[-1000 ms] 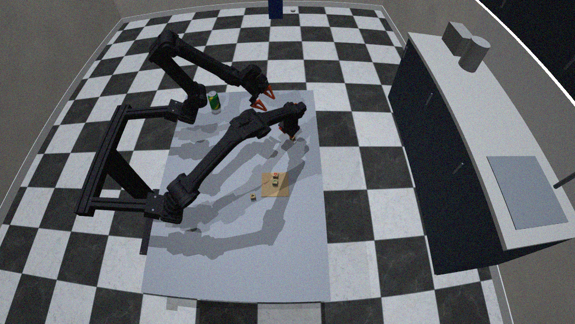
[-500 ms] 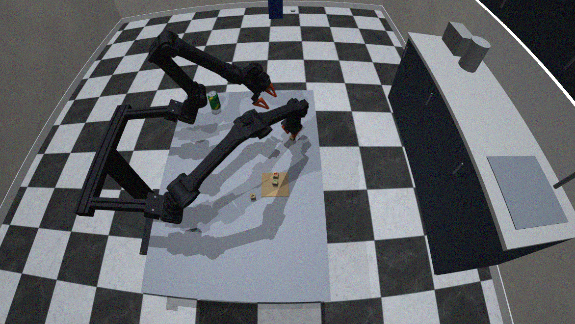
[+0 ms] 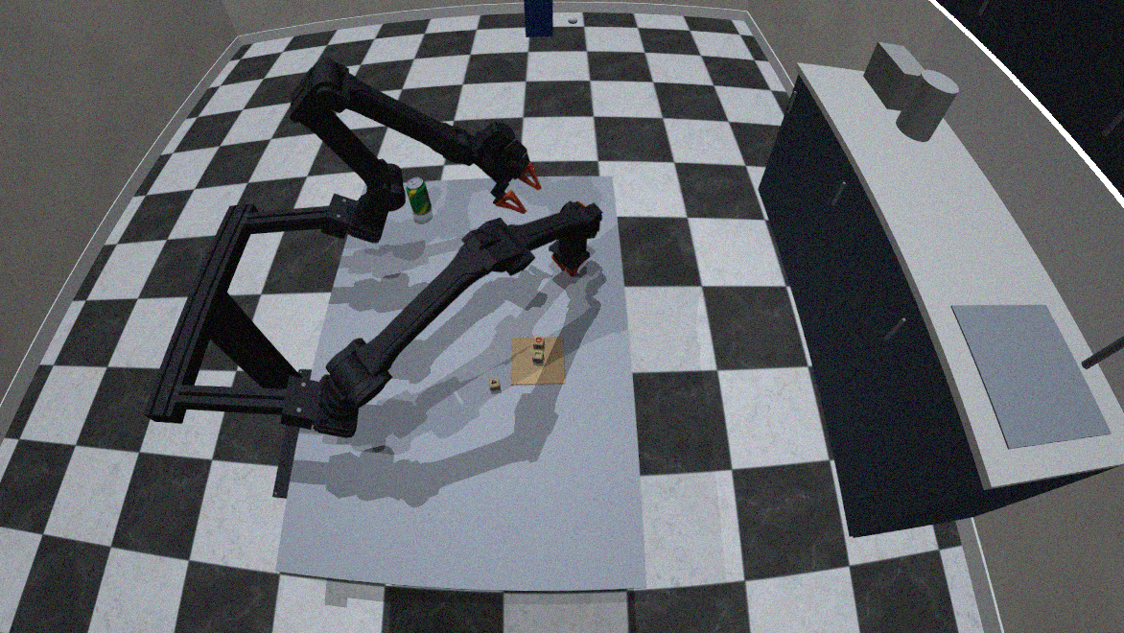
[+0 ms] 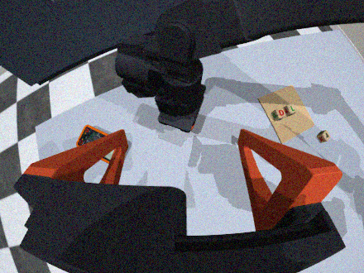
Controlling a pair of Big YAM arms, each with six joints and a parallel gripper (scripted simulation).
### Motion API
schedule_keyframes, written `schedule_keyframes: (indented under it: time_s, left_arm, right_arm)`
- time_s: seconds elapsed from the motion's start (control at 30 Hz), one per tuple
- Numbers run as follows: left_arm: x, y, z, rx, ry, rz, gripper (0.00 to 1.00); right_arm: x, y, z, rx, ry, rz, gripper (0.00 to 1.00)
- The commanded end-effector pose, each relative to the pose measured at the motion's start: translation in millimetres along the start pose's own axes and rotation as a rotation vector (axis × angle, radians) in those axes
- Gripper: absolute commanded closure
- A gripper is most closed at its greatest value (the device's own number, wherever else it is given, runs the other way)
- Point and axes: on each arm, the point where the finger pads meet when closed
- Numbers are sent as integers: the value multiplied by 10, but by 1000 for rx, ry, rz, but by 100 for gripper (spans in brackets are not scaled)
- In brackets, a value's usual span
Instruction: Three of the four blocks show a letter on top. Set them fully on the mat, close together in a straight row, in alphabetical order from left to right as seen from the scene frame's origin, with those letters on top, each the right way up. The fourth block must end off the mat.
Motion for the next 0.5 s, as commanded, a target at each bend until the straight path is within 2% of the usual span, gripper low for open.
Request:
schedule_keyframes:
  time_s: [0.0,0.2,0.37,0.47]
  left_arm:
    - [32,98,-315,-30,-43,-20,0]
    - [32,98,-315,-30,-43,-20,0]
    - [32,98,-315,-30,-43,-20,0]
    - [32,98,-315,-30,-43,-20,0]
  right_arm:
    - [316,-113,-277,-22,-67,8,68]
    - [306,-107,-265,-21,-65,8,81]
    - [599,-25,-235,-18,-72,5,80]
    - [646,-4,-174,-13,-62,4,80]
Point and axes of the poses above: on each arm, the point where the finger pads meet when closed, its own x axis back along the fingers, its own y axis across the jaws, z = x × y, and after that the axes turned 6 degrees about x, right-handed
